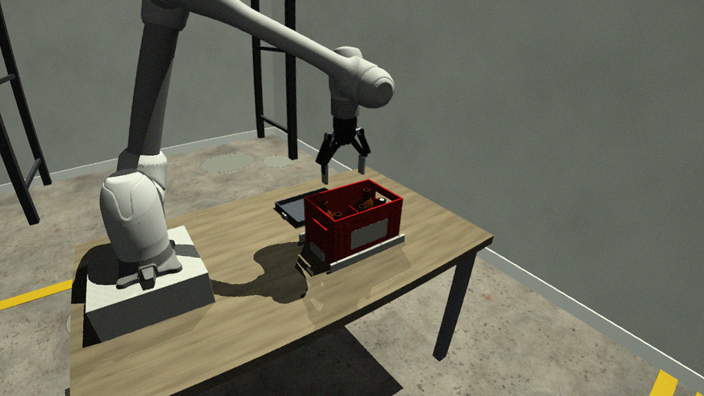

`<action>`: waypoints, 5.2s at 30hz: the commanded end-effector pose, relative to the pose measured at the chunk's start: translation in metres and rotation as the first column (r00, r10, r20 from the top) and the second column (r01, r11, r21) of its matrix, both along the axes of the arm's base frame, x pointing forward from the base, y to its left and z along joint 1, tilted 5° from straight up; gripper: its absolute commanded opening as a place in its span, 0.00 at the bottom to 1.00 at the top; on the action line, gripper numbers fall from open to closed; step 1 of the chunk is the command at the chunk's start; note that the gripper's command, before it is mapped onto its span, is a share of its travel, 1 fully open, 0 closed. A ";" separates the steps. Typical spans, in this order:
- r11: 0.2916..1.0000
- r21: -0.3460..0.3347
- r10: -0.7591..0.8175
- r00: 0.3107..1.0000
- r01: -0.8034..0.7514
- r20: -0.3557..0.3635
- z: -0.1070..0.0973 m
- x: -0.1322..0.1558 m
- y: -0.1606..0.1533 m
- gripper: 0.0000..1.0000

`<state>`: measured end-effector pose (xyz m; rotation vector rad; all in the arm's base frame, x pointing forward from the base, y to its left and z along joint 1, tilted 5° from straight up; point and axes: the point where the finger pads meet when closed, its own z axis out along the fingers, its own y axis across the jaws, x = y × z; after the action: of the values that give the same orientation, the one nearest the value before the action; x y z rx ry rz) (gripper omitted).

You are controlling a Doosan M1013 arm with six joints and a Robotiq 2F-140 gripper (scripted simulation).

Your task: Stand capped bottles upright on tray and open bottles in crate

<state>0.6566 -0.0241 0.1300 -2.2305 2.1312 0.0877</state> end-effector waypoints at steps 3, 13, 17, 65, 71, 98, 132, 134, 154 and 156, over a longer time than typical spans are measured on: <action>1.000 0.000 0.000 1.000 0.000 0.000 0.001 0.000 0.010 1.00; 1.000 0.000 0.000 1.000 0.000 0.000 0.001 0.000 0.009 1.00; 1.000 0.000 0.000 1.000 0.000 0.000 0.001 0.000 0.009 1.00; 0.992 0.000 0.127 0.992 -0.127 0.010 -0.003 0.024 -0.013 0.38; 0.982 -0.001 0.190 0.982 -0.190 0.015 -0.005 0.036 -0.025 0.38; 0.884 -0.009 0.467 0.883 -0.467 0.037 -0.016 0.082 -0.083 0.38; 0.709 -0.021 0.705 0.707 -0.705 0.057 -0.017 0.094 -0.098 0.38; 0.709 -0.021 0.705 0.707 -0.705 0.057 -0.017 0.094 -0.098 0.38; 0.709 -0.021 0.705 0.707 -0.705 0.057 -0.042 0.093 -0.095 0.38; 0.709 -0.021 0.705 0.707 -0.705 0.057 -0.044 0.093 -0.095 0.38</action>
<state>0.7501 -0.1194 0.0873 -2.8609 1.1095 0.0482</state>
